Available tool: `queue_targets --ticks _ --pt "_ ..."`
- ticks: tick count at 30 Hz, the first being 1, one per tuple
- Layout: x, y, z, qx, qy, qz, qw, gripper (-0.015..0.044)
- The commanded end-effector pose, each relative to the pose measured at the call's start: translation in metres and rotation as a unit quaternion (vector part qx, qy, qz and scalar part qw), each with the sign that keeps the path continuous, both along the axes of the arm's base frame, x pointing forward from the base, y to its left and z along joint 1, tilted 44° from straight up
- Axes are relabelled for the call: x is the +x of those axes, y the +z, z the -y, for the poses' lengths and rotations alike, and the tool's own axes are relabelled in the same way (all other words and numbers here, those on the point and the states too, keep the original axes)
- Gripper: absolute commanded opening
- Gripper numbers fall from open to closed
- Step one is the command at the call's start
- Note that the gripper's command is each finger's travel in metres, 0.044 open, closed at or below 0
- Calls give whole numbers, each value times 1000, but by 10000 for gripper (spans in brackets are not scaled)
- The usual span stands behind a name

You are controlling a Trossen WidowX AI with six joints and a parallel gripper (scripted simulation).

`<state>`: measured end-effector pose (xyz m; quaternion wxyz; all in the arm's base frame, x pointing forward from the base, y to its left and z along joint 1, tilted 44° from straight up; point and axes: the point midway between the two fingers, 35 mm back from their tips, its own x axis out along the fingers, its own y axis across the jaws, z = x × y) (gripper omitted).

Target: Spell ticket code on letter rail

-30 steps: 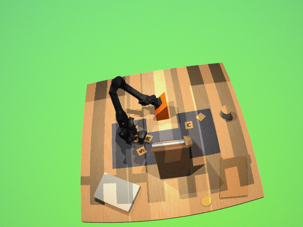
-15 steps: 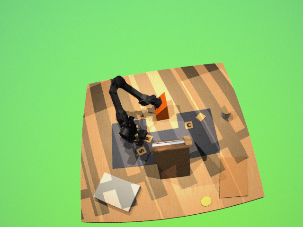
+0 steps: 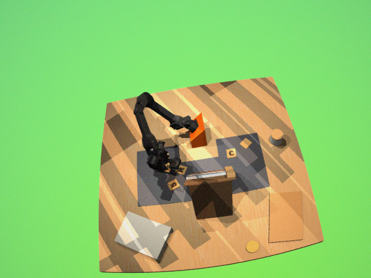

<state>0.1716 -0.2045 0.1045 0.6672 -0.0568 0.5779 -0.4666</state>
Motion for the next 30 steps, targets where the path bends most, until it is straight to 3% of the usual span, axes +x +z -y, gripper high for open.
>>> queue_targets --ticks 1,21,30 --pt "1 3 -1 -4 -2 3 1000 0" --pt "0 2 -9 0 2 1 1000 0" --pt "47 10 -21 -21 126 51 991 0"
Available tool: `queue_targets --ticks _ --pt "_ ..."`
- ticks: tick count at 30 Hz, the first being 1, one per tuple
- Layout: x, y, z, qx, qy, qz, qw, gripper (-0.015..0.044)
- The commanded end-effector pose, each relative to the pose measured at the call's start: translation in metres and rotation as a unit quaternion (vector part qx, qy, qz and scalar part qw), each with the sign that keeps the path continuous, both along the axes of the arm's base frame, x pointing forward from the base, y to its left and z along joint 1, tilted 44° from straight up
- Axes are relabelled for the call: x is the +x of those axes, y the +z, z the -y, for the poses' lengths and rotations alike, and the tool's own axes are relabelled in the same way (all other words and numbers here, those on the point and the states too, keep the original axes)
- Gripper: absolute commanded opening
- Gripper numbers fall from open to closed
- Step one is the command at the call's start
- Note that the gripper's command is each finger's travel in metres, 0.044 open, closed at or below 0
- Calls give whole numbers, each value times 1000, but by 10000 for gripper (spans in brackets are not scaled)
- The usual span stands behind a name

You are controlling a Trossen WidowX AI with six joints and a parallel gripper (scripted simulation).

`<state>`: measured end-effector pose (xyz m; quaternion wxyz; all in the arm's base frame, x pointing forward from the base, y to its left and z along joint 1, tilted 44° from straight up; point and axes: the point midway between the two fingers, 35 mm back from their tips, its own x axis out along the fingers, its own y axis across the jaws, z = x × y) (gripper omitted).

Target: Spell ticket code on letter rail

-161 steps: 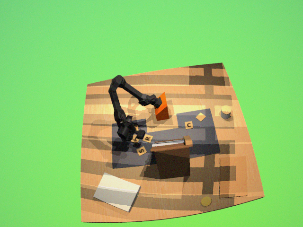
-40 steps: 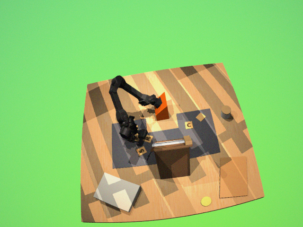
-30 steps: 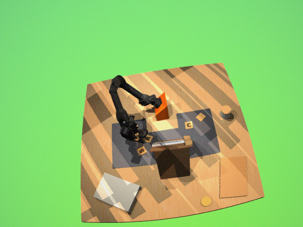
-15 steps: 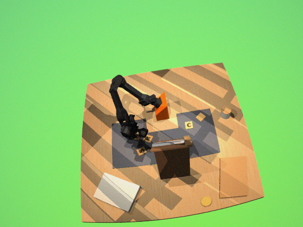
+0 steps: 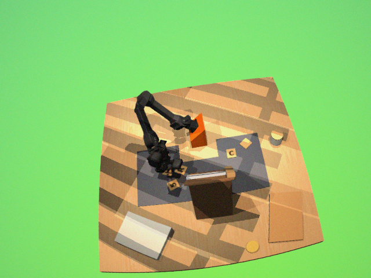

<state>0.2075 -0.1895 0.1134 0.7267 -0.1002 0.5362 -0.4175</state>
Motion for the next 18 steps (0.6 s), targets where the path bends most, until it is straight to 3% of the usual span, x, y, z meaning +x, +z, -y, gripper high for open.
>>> queue_targets --ticks 1,18 --pt "17 3 -8 -8 53 17 998 0" --pt "98 50 -59 -106 297 116 942 0"
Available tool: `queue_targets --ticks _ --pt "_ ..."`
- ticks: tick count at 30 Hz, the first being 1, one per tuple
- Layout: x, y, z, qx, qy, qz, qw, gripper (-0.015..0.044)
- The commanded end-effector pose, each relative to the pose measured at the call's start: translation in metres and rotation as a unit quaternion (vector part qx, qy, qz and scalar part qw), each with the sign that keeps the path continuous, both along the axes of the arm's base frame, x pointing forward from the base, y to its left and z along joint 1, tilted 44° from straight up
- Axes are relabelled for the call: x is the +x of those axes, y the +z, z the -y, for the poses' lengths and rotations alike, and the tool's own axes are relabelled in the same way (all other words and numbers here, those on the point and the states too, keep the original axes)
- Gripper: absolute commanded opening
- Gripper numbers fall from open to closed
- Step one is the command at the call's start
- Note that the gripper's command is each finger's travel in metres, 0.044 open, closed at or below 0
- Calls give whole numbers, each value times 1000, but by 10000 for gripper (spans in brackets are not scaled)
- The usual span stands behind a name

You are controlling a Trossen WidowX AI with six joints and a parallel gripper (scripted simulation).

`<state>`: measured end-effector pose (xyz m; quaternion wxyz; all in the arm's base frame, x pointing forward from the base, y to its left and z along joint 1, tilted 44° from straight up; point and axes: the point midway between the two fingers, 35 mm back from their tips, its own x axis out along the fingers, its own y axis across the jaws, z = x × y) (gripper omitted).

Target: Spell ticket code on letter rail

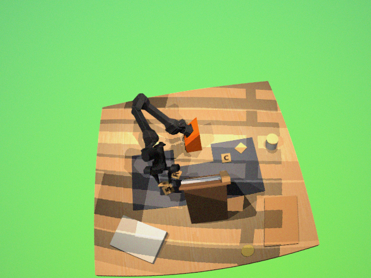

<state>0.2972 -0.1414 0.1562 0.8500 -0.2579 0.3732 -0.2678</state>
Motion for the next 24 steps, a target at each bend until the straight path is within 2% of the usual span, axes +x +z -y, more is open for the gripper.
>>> queue_targets --ticks 1,6,24 --pt "12 11 -14 -25 51 21 998 0" --pt "23 25 -29 -54 97 45 993 0" --pt "23 25 -29 -54 97 45 993 0"
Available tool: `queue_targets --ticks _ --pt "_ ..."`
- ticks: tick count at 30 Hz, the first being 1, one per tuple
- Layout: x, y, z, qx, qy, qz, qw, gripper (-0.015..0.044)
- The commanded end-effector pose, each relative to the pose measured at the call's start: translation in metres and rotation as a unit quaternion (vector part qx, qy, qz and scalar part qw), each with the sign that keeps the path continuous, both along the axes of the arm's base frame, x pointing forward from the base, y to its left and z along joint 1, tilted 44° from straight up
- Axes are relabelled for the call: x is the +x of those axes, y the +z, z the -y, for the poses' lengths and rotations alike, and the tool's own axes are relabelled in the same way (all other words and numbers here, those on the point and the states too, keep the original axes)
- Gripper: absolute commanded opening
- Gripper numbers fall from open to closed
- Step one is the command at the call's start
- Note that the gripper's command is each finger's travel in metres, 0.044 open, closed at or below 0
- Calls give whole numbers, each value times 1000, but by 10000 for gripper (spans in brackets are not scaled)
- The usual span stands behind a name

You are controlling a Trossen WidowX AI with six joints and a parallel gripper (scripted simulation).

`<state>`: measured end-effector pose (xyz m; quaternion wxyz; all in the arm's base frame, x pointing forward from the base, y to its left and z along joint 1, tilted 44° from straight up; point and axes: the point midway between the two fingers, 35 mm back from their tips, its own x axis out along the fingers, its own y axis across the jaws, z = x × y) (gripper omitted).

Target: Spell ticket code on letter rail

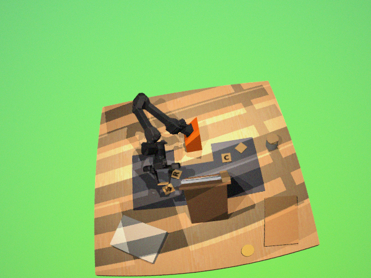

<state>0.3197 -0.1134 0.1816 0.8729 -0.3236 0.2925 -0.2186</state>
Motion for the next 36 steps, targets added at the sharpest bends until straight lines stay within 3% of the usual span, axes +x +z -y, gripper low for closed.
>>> queue_targets --ticks 1,36 --pt "0 -1 -1 -1 4 -2 1000 0" --pt "2 -14 -12 -1 4 -2 1000 0"
